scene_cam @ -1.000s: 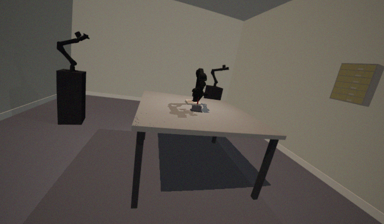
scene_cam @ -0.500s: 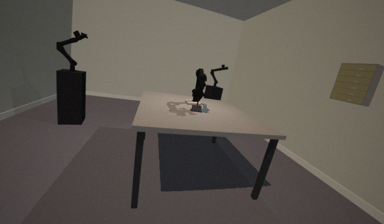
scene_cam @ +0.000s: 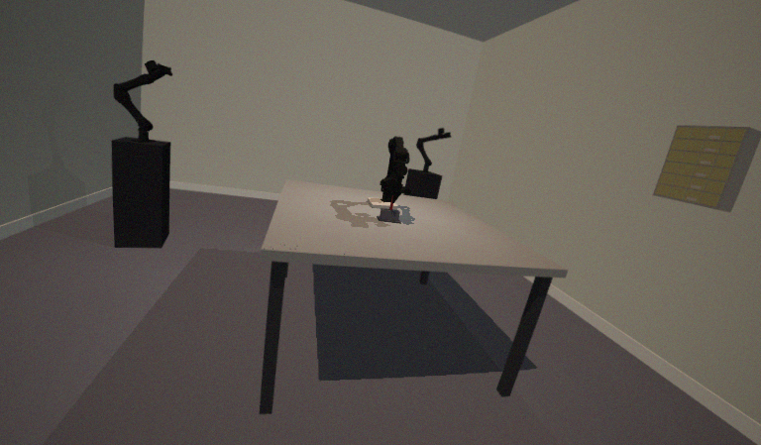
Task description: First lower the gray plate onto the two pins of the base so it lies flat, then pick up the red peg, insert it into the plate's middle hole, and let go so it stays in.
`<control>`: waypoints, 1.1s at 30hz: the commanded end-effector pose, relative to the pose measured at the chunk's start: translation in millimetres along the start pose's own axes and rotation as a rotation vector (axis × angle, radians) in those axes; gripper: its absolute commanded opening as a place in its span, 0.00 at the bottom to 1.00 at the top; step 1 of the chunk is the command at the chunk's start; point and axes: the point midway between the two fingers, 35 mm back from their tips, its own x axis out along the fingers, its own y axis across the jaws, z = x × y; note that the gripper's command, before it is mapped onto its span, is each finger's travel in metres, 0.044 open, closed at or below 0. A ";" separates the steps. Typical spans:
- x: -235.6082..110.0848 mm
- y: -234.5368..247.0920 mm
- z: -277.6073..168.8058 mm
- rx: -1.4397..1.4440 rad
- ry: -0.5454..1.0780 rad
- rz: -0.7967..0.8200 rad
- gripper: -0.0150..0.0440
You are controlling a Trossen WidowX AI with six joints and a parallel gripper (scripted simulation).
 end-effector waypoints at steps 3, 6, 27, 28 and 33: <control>0.0 0.1 0.1 0.000 -0.001 0.001 0.25; 0.7 -0.2 -0.2 0.000 -0.001 0.001 0.25; 2.0 -0.2 -0.3 0.000 0.000 0.001 0.25; 2.0 -0.2 -0.3 0.000 0.000 0.001 0.25; 2.0 -0.2 -0.3 0.000 0.000 0.001 0.25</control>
